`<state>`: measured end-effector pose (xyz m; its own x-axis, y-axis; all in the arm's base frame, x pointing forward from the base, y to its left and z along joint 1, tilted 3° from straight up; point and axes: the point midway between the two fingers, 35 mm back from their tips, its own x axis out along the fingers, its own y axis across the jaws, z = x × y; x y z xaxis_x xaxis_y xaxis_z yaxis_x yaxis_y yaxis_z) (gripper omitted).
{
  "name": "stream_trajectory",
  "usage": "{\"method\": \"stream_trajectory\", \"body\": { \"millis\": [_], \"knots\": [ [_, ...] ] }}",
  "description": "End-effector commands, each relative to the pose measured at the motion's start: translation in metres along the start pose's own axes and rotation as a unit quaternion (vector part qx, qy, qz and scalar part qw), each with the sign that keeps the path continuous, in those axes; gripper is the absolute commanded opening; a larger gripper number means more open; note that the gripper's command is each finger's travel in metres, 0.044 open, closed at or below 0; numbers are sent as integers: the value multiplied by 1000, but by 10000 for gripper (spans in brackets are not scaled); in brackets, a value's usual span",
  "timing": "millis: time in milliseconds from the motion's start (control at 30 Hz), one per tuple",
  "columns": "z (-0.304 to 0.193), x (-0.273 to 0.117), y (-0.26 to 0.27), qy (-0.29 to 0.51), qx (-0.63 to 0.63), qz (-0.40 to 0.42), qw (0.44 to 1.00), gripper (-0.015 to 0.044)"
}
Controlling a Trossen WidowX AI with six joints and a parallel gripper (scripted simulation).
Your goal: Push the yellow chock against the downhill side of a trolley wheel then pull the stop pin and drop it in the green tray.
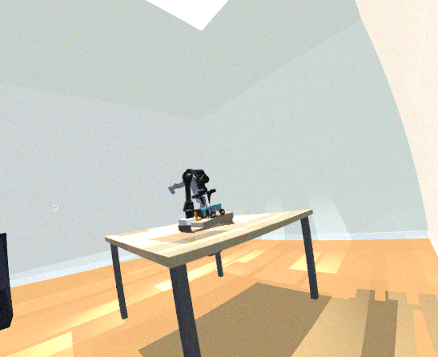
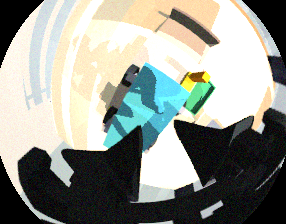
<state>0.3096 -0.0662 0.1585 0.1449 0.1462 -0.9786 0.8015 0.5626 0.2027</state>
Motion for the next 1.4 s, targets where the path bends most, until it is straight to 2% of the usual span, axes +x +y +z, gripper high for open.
{"method": "stream_trajectory", "body": {
  "millis": [0, 567, 900, 1367],
  "knots": [
    [-15, -1, 17, 11, 68, 8, 998, 190],
    [-86, -2, 71, 65, 345, 2, 936, 190],
    [-87, 0, 72, 65, 348, 2, 935, 190],
    [-90, 22, 73, 65, 348, 2, 935, 190]
  ]
}}
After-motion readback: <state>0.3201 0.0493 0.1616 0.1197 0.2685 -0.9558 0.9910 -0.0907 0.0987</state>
